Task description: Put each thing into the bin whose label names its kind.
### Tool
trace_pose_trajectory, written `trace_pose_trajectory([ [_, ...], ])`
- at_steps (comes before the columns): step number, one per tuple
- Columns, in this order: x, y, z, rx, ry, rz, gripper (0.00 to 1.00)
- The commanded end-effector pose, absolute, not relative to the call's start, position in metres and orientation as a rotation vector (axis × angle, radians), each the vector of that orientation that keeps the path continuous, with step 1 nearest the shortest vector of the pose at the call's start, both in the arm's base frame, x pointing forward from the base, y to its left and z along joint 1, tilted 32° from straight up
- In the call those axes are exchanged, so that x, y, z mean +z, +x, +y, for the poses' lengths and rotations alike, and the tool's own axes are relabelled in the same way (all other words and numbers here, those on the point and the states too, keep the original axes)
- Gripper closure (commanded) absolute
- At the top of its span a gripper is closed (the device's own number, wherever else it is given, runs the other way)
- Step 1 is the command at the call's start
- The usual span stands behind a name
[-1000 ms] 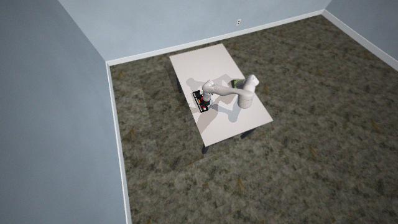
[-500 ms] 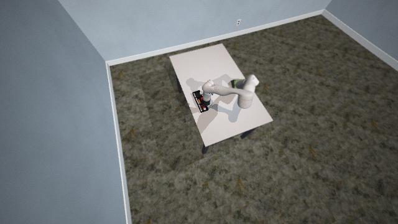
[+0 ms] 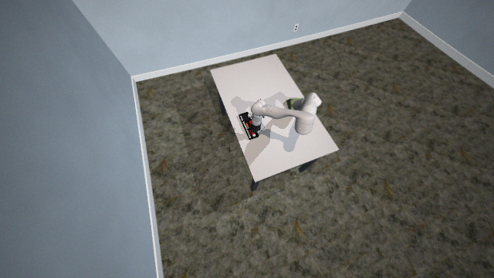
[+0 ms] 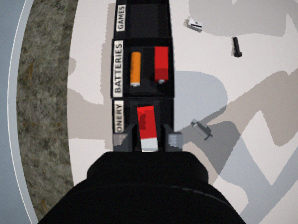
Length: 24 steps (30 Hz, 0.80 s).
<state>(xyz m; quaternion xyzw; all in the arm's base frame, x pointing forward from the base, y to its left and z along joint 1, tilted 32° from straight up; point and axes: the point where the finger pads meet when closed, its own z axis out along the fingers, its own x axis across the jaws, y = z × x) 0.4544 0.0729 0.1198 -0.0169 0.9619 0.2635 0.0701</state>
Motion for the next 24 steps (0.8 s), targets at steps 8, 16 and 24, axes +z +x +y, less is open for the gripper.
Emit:
trace_pose_trajectory([
  [8,0.114,0.449,0.058,0.817,0.118,2.913,0.38],
  [16,0.083,0.426,0.004,0.856,0.610,2.932,0.38],
  [24,0.060,0.409,-0.036,0.871,1.022,2.889,0.38],
])
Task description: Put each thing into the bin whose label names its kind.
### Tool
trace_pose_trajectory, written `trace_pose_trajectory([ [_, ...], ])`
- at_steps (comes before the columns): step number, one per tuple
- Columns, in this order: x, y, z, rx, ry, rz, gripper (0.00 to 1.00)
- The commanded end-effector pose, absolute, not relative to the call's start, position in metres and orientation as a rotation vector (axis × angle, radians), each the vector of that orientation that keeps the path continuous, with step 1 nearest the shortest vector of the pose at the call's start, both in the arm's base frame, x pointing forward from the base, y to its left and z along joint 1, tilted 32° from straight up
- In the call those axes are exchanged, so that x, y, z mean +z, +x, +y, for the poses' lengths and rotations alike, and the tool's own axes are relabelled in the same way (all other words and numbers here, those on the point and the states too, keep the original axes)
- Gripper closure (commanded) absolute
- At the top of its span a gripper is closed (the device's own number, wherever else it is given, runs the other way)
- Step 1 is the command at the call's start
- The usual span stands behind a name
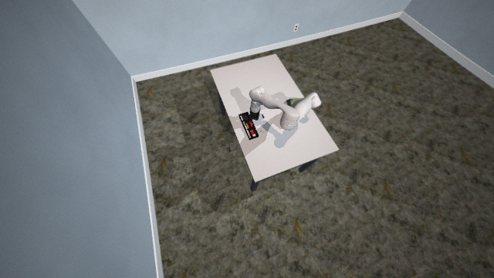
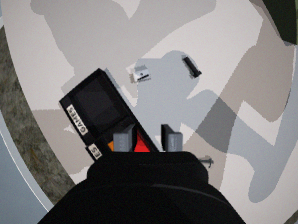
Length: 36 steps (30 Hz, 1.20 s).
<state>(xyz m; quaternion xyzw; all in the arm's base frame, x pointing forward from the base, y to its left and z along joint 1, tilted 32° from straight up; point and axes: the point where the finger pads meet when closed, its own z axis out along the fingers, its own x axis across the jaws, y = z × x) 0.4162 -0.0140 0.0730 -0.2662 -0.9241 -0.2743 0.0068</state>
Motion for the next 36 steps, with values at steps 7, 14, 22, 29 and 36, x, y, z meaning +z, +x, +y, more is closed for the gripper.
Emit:
trace_pose_trajectory([
  [7,0.036,0.389,-0.079,-0.812,-1.331,-2.589,0.38],
  [14,0.036,0.389,-0.079,-0.774,-1.574,-2.394,0.38],
  [22,0.036,0.390,-0.078,-0.691,-1.965,-1.974,0.38],
  [29,0.035,0.389,-0.079,-0.608,-2.197,-1.622,0.38],
  [36,0.034,0.385,-0.079,-0.577,-2.222,-1.566,0.38],
])
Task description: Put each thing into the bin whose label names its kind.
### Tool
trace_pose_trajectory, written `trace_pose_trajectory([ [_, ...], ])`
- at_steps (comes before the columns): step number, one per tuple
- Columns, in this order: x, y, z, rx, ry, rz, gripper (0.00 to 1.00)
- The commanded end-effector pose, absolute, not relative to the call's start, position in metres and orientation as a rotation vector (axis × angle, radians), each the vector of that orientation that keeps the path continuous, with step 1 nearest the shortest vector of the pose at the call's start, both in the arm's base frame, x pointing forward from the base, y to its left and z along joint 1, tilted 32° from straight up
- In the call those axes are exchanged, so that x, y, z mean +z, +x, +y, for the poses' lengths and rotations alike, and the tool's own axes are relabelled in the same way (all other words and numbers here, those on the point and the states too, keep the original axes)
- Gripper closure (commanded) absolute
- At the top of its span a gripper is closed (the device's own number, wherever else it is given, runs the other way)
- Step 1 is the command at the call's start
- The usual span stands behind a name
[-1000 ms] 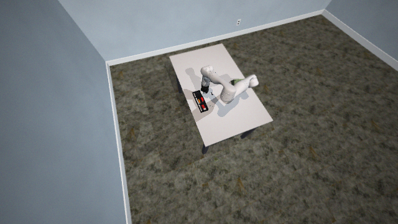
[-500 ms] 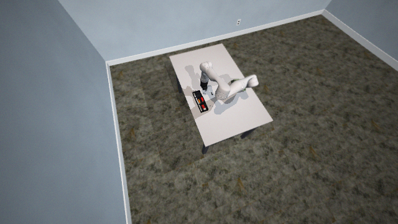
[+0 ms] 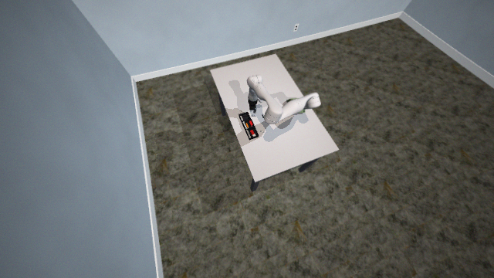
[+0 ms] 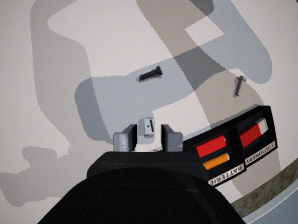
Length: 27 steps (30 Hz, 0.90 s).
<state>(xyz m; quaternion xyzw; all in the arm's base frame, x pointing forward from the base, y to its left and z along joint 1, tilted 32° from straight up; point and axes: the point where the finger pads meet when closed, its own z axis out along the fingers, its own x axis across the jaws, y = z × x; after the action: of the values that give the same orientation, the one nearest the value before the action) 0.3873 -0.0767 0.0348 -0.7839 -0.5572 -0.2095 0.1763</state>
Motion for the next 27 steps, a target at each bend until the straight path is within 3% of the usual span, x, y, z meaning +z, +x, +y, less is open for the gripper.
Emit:
trace_pose_trajectory([
  [1,0.0336,0.3853,-0.0798,-0.576,-2.223,-1.567,0.38],
  [27,0.0285,0.3874,-0.0758,-0.588,-2.221,-1.583,0.38],
])
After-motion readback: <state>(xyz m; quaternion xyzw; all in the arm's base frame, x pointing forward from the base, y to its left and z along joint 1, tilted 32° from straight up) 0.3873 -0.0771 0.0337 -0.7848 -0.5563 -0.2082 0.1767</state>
